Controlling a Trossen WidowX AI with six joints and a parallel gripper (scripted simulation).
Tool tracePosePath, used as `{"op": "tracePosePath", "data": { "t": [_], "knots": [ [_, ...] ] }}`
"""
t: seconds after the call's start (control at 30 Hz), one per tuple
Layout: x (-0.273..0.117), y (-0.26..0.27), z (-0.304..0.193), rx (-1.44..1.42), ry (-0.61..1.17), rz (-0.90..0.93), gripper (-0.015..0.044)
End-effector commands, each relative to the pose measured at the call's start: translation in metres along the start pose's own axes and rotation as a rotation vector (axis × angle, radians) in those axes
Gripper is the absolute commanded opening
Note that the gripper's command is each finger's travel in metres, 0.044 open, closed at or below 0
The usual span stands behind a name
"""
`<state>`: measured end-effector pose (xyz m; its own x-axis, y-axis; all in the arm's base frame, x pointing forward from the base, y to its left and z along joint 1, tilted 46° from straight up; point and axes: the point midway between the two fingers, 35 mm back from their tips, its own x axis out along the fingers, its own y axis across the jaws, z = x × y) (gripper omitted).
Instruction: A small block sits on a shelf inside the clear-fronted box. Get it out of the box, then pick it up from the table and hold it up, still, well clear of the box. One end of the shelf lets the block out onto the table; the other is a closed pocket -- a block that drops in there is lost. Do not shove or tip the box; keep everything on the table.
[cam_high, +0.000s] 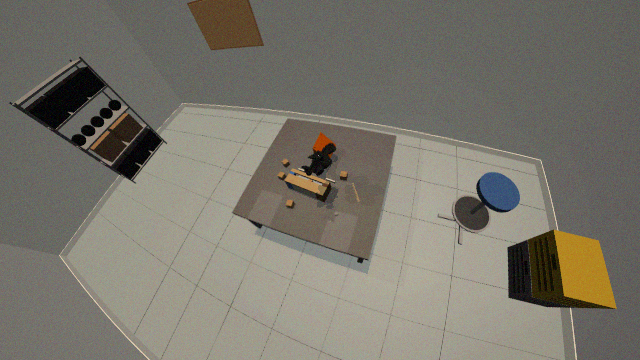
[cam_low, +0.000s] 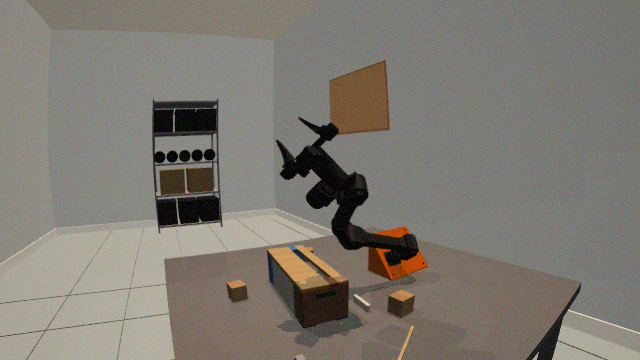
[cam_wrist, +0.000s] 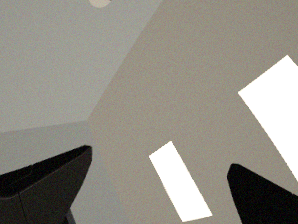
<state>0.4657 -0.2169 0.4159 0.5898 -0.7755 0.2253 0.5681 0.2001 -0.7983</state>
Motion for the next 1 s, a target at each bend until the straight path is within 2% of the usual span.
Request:
{"op": "tracePosePath", "data": {
  "t": [0.0,0.23,0.47,0.7,0.97],
  "knots": [
    [0.001,-0.003,-0.001,-0.002,0.001,-0.006,0.0400],
    [0.011,-0.107,-0.034,-0.095,0.041,-0.244,0.0400],
    [-0.006,-0.218,-0.068,-0.226,0.115,-0.511,0.0400],
    [-0.054,-0.322,-0.094,-0.386,0.224,-0.787,0.0400],
    [-0.142,-0.419,-0.104,-0.596,0.394,-1.108,0.0400]
  ]
}}
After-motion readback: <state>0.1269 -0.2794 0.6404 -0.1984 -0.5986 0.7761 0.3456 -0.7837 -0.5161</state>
